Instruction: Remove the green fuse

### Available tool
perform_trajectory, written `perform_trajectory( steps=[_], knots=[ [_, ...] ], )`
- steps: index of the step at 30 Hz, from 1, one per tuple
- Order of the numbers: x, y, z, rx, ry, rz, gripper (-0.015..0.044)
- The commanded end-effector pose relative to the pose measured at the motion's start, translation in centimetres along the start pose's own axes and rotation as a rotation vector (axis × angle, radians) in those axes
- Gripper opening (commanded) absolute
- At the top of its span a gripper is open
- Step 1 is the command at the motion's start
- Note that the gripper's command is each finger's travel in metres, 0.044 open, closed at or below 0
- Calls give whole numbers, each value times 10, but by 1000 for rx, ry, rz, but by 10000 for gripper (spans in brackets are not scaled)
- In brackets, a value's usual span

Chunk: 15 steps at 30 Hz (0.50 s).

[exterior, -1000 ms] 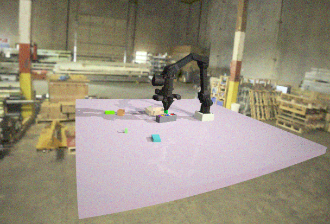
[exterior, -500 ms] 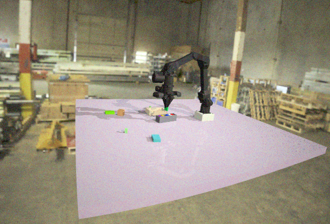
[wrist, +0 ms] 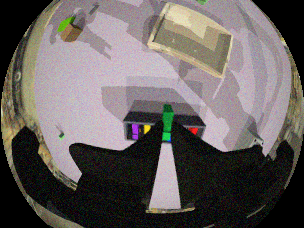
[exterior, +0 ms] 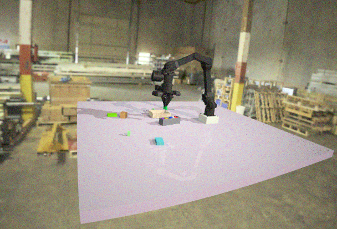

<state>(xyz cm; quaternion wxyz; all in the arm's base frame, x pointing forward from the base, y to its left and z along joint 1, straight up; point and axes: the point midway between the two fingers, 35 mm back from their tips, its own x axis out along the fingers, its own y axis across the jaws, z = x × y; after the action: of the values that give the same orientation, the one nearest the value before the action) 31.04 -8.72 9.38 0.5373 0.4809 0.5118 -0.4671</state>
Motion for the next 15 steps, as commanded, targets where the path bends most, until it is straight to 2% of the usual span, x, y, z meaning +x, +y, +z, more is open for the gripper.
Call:
perform_trajectory(
  steps=[1,15],
  knots=[
    [3,-4,19,-4,1,-12,0],
    [2,-33,97,-4,-5,-14,0]
  ],
)
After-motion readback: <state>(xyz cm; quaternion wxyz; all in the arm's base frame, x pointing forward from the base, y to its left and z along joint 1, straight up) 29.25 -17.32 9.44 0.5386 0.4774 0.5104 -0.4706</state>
